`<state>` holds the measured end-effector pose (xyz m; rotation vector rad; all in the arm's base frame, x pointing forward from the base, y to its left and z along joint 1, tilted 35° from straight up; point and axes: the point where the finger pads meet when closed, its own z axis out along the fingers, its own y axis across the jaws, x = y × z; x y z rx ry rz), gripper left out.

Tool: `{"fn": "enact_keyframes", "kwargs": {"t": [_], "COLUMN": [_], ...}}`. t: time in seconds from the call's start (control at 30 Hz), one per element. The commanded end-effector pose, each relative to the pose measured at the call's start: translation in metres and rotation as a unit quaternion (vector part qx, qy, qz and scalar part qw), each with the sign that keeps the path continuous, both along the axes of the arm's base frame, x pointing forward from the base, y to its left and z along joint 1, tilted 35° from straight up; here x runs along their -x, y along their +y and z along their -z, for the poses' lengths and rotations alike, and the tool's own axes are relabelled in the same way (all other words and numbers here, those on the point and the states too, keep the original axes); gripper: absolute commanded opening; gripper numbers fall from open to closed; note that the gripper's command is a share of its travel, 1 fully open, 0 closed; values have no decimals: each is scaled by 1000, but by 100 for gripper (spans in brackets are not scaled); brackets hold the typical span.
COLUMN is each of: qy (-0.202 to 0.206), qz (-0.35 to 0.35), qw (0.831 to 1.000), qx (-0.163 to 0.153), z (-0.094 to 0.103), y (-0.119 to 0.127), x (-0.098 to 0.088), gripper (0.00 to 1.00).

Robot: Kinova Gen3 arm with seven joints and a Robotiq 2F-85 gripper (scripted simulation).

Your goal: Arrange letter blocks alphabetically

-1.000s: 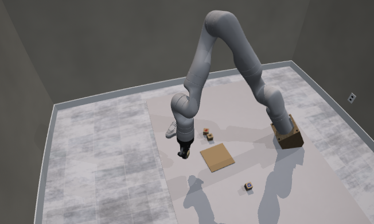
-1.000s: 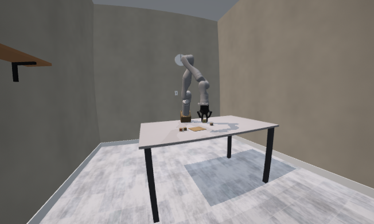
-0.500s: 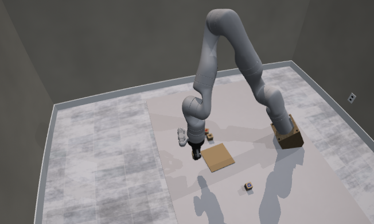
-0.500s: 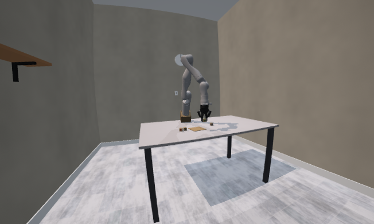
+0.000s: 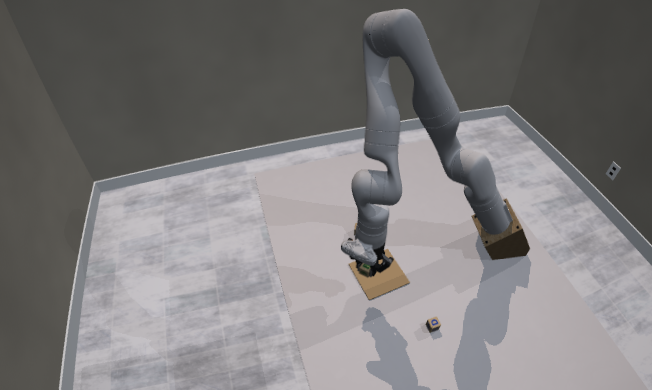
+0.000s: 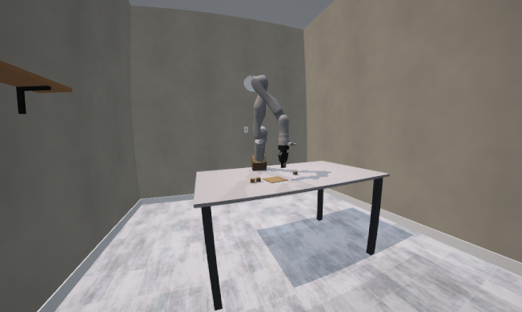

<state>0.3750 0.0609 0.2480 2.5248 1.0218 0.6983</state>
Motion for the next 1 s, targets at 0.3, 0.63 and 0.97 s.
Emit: {"fn": "enact_keyframes", "kwargs": {"t": [0.3, 0.63, 0.97], "qy": [23, 32, 35], "qz": [-205, -301, -331], "qw": [970, 933, 919], "qx": [131, 193, 212], "z": [20, 29, 32], "y": [5, 5, 5], "x": [36, 51, 56], "gripper": [26, 26, 26]}}
